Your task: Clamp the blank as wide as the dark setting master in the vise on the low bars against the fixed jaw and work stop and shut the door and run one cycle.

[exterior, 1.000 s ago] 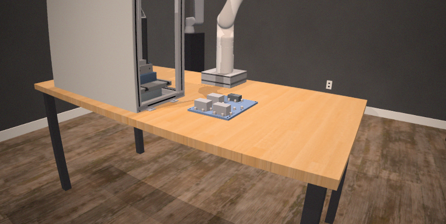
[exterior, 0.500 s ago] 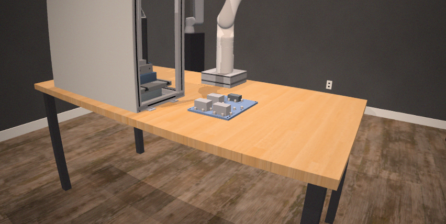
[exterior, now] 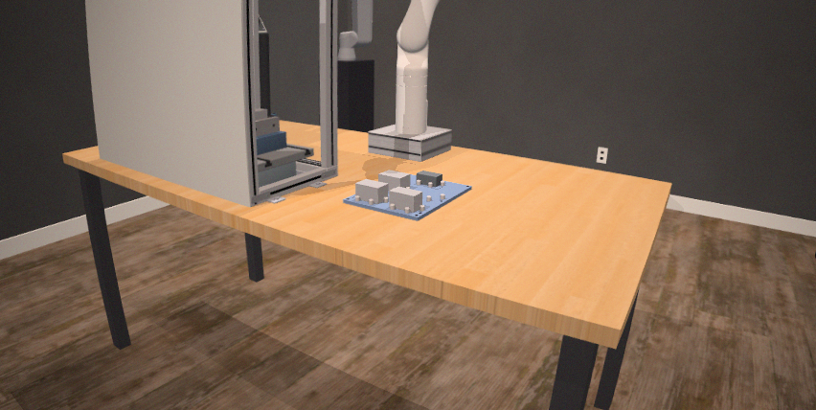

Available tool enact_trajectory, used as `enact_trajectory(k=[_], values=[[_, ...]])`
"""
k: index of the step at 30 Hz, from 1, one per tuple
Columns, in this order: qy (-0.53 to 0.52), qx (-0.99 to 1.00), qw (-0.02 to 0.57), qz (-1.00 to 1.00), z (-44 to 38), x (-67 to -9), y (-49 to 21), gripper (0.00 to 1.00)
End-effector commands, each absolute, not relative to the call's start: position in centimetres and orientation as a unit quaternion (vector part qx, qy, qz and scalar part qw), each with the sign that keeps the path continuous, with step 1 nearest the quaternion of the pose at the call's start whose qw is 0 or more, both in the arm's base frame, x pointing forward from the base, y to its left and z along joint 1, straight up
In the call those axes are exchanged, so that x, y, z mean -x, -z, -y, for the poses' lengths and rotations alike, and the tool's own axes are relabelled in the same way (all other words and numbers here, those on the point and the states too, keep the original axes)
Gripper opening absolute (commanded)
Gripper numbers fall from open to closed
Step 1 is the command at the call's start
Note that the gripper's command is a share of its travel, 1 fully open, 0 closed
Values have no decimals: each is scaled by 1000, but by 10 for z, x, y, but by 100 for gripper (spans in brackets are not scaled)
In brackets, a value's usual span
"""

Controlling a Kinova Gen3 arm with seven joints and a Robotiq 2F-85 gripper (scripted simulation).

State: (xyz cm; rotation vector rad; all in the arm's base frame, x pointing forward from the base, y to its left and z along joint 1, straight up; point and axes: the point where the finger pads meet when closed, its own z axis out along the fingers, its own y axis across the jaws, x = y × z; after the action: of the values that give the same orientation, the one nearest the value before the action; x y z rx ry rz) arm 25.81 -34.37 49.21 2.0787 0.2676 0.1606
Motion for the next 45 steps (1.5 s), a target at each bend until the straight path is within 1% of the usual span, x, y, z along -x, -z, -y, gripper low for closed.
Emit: enact_trajectory(k=[1, 9, 14, 26, 31, 45], values=[[-64, -860, 495, -106, 351, -257, -487, 10], [-64, -860, 495, -106, 351, -257, -487, 10], [-64, -860, 495, -106, 374, -263, -473, 10], [-64, -860, 495, -106, 374, -263, -473, 10], [-64, -860, 495, -106, 396, -268, -460, 10], [-64, -860, 495, -107, 394, -268, -460, 10]])
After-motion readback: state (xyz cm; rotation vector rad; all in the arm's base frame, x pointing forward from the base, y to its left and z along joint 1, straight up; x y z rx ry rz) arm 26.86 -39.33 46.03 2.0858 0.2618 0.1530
